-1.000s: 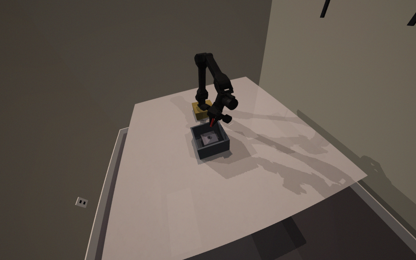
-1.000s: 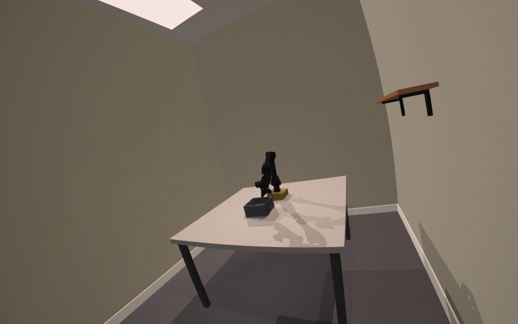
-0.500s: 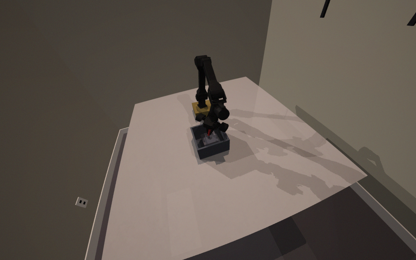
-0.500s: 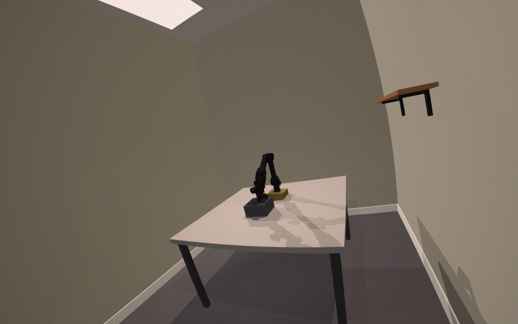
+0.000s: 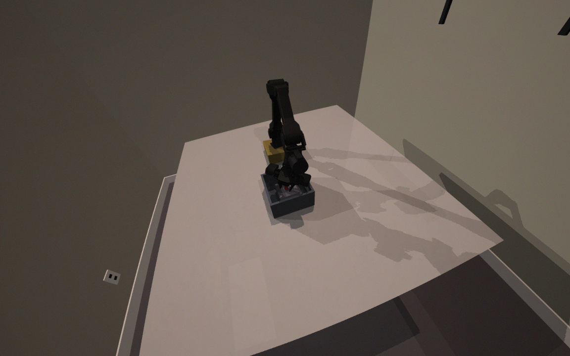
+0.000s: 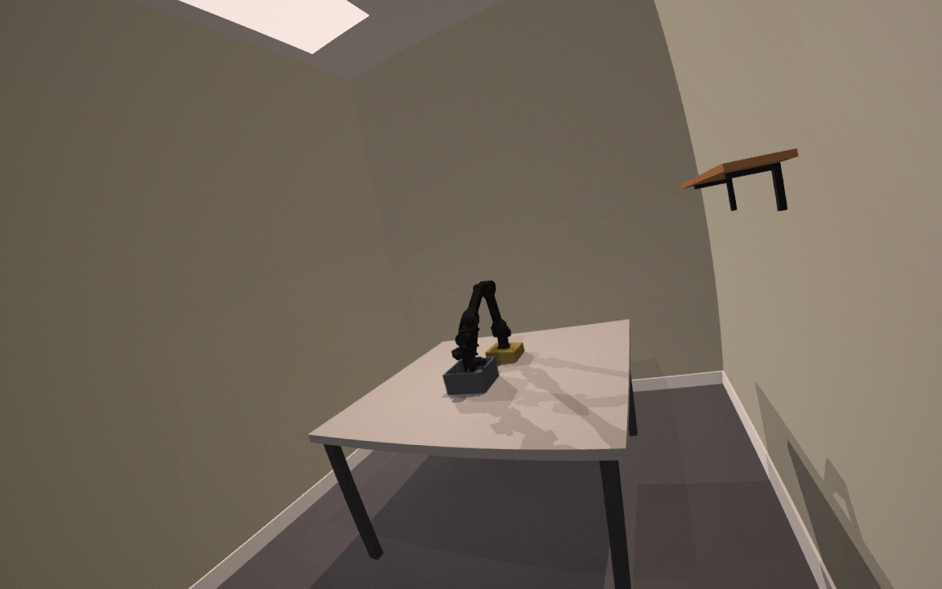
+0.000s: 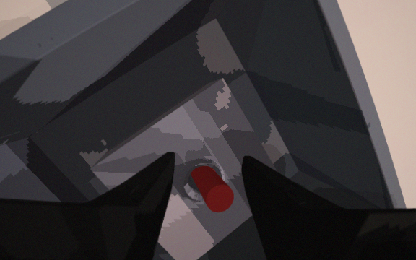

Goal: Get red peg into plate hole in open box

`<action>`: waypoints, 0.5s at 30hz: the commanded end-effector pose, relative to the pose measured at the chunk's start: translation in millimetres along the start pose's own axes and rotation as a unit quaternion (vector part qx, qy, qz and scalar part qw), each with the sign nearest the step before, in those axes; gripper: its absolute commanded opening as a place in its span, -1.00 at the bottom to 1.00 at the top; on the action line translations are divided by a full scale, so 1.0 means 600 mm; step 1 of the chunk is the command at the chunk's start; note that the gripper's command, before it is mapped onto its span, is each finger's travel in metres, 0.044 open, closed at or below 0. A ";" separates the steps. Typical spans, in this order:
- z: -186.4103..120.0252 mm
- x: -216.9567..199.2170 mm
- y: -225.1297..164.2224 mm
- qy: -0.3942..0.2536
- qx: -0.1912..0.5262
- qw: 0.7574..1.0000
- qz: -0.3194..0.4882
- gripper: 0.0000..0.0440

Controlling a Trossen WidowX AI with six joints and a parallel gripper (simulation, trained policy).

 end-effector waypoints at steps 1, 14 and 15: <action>-0.007 0.007 0.024 0.014 0.000 1.000 -0.005 0.28; -0.046 0.056 0.099 0.080 0.001 0.997 -0.011 1.00; -0.050 0.060 0.104 0.087 0.000 0.996 -0.012 1.00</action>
Point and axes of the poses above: the point midway between the two fingers, 35 mm back from their tips, its own z axis out along the fingers, its own x axis across the jaws, y = z × x, the point moved 5 cm from there along -z, back along the fingers, and after that the axes turned 2 degrees about -z, right-handed, at the moved point
